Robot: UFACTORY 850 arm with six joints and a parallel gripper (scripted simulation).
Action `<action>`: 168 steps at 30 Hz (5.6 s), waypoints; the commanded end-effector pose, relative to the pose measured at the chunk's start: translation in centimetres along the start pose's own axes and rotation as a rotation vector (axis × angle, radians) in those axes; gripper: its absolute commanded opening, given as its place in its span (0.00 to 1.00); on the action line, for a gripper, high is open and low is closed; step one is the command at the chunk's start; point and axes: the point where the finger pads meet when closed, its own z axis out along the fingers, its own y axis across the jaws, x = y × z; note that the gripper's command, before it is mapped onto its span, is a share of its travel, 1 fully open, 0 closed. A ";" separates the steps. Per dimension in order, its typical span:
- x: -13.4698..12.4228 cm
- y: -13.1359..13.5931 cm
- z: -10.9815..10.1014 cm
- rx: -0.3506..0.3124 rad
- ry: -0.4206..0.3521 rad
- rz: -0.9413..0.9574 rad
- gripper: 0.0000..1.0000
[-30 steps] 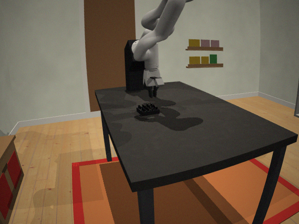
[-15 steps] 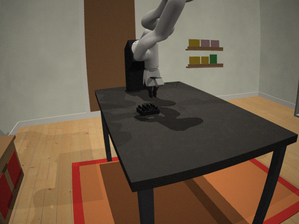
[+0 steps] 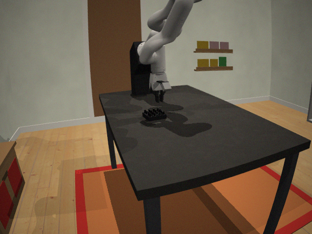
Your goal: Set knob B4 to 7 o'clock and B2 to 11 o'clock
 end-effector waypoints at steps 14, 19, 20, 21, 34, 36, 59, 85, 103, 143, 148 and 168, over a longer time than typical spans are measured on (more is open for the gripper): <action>0.0 0.0 1.5 0.000 0.000 0.000 0.19; 0.1 0.0 2.0 0.000 0.000 0.000 0.19; 0.1 0.0 2.0 0.000 0.000 0.000 0.19; 0.1 0.0 2.1 0.000 0.000 0.000 0.19; 0.1 0.1 3.6 0.000 0.000 0.000 0.19; 0.1 0.1 3.7 0.000 0.000 0.000 0.19; 0.1 0.1 4.0 0.000 0.000 0.000 0.19; 0.1 0.1 4.0 0.000 0.000 0.000 0.19; 0.1 0.1 4.7 0.000 0.000 0.000 0.19; 0.1 0.1 5.2 0.000 0.000 0.000 0.19; 0.1 0.1 5.2 0.000 0.000 0.000 0.19; 0.1 0.1 5.2 0.000 0.000 0.000 0.08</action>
